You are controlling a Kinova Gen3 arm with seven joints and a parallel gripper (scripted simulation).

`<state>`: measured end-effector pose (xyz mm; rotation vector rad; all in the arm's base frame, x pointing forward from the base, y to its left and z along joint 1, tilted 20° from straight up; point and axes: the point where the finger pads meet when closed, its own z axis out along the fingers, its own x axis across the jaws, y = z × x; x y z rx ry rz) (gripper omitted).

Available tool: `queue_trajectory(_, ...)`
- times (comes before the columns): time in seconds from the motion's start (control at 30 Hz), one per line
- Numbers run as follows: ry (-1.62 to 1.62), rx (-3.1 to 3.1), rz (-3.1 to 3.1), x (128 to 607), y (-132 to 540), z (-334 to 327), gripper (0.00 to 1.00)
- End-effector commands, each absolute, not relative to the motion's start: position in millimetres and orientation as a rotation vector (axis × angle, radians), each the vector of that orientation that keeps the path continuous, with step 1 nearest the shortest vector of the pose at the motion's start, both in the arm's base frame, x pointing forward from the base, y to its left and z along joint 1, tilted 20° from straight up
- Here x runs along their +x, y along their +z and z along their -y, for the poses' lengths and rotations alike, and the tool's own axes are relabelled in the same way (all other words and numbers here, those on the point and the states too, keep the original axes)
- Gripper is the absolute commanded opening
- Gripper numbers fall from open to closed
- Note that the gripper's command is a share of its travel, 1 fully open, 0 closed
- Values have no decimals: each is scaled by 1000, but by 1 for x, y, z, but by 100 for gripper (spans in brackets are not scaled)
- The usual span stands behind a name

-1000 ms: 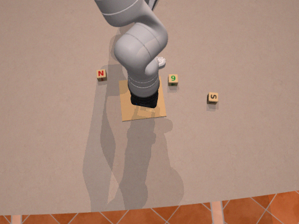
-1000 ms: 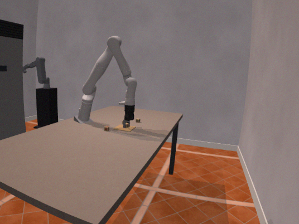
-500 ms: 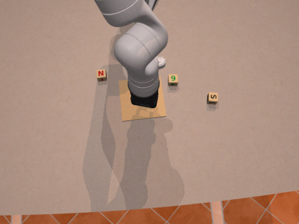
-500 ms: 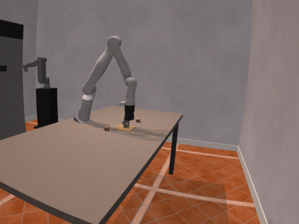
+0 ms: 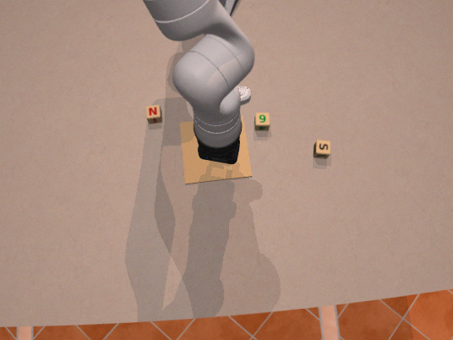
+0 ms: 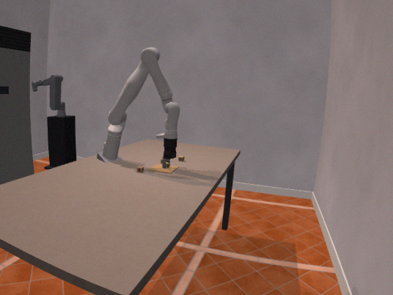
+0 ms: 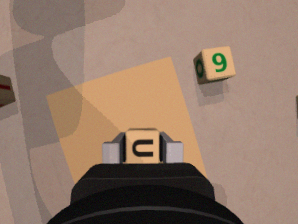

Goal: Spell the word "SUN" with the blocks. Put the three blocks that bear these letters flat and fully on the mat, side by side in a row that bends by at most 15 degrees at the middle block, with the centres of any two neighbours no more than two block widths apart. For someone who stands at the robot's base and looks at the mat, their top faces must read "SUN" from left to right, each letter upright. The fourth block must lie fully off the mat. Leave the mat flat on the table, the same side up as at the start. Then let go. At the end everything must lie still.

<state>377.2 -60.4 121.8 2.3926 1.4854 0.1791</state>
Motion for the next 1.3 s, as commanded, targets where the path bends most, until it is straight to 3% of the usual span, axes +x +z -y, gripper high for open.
queue_trajectory(0.0,181,2392,-1485,378,122,60,57)
queue_trajectory(0.63,181,2392,-1485,376,128,59,57)
queue_trajectory(1.27,181,2392,-1485,354,204,43,57)
